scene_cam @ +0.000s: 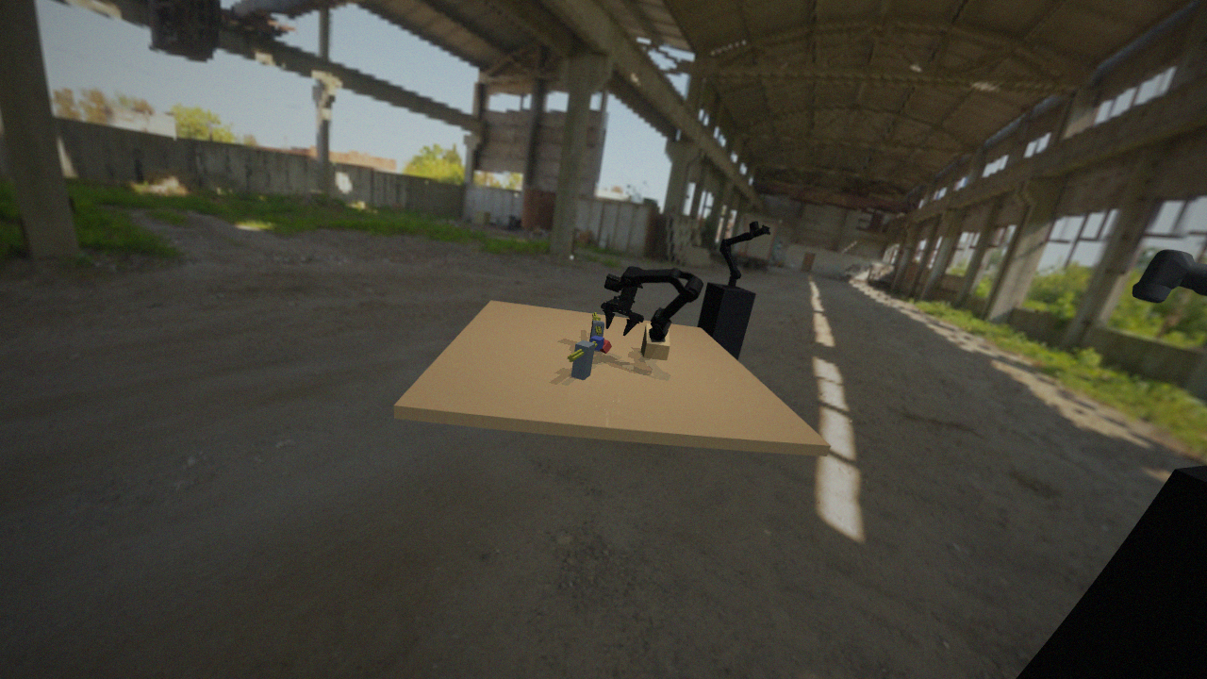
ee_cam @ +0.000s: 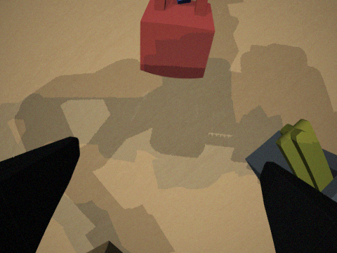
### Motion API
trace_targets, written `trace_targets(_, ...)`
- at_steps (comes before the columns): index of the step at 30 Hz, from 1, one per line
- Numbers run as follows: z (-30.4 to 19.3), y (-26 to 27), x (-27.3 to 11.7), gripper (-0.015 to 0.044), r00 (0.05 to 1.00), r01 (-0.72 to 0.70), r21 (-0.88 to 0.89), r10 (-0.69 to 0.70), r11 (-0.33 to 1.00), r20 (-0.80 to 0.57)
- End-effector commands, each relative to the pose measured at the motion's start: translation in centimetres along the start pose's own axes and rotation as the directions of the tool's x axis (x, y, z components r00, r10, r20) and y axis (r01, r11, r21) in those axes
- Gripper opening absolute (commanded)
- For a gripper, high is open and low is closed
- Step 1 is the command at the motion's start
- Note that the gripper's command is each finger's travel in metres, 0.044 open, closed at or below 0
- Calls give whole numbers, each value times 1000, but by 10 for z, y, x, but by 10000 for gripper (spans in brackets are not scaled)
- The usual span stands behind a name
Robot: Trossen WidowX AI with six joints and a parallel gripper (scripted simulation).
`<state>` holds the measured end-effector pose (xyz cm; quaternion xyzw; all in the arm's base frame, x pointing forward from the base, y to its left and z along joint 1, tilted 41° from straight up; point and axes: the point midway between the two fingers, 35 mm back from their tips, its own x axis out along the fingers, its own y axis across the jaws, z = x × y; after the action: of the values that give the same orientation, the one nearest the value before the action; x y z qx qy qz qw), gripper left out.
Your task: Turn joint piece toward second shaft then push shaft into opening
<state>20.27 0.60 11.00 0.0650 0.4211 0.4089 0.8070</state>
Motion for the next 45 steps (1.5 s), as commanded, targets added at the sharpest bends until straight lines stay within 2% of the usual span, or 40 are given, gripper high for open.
trace_targets(1, -4, 1, 16, 440, 1000, -2, -2, 2, 1000, 2)
trace_targets(14, -14, 5, 54, 440, 1000, -10, -3, 10, 1000, 11)
trace_targets(31, 54, 7, 71, 440, 1000, -10, -6, 11, 1000, 16)
trace_targets(45, 55, 6, 89, 440, 1000, -11, -6, 11, 1000, 15)
